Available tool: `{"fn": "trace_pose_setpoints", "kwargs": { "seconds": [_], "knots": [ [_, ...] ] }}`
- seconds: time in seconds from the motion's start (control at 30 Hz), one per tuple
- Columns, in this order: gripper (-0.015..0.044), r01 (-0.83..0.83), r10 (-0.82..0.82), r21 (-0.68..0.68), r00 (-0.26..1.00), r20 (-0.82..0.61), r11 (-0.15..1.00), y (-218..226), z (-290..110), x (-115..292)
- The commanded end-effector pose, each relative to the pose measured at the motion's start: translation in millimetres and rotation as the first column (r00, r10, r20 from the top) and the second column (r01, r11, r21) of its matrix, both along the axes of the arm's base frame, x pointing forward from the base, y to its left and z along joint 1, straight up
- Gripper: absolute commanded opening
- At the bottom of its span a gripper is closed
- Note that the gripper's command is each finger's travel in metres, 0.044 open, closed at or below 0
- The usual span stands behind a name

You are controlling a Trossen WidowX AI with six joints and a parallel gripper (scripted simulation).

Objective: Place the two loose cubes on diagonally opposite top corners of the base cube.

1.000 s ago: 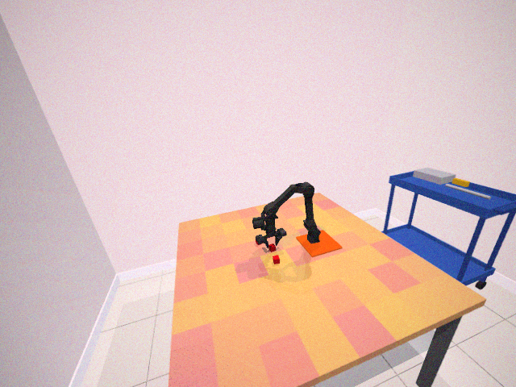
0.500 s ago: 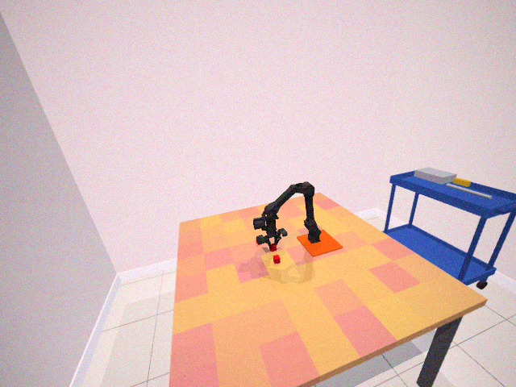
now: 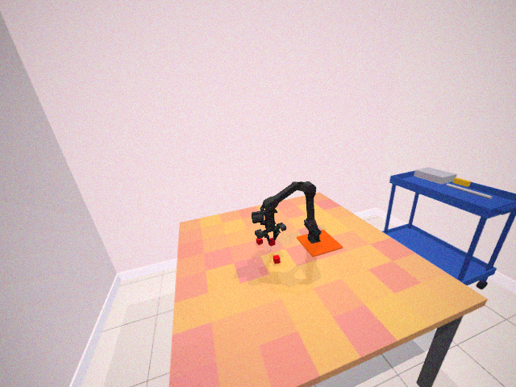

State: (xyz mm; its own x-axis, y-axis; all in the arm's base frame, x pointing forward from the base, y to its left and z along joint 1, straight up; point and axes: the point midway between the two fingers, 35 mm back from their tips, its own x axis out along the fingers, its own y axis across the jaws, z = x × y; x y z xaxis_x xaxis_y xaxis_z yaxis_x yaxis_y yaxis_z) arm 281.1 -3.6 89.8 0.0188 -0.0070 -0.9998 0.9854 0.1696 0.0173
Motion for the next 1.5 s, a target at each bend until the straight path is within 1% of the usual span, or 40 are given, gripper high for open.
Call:
{"fn": "trace_pose_setpoints", "kwargs": {
  "seconds": [0.0, 0.5, 0.6, 0.7, 1.03, 1.47],
  "knots": [
    [0.0105, -0.005, 0.005, 0.005, 1.0, 0.009, 1.0, 0.7, 14.3, 1.3],
    [0.0105, -0.005, 0.005, 0.005, 1.0, 0.008, 1.0, 0.7, 62.1, -5.3],
    [0.0105, -0.005, 0.005, 0.005, 1.0, 0.008, 1.0, 0.8, 66.8, -6.4],
    [0.0105, -0.029, 0.029, 0.005, 1.0, 0.009, 1.0, 4.5, 64.9, -4.6],
    [0.0105, -0.183, 0.183, 0.003, 0.983, 0.009, 0.983, 31.1, 52.3, 5.9],
    [0.0105, -0.376, 0.376, 0.001, 0.926, 0.01, 0.926, 68.2, 35.2, 14.6]
  ]
}}
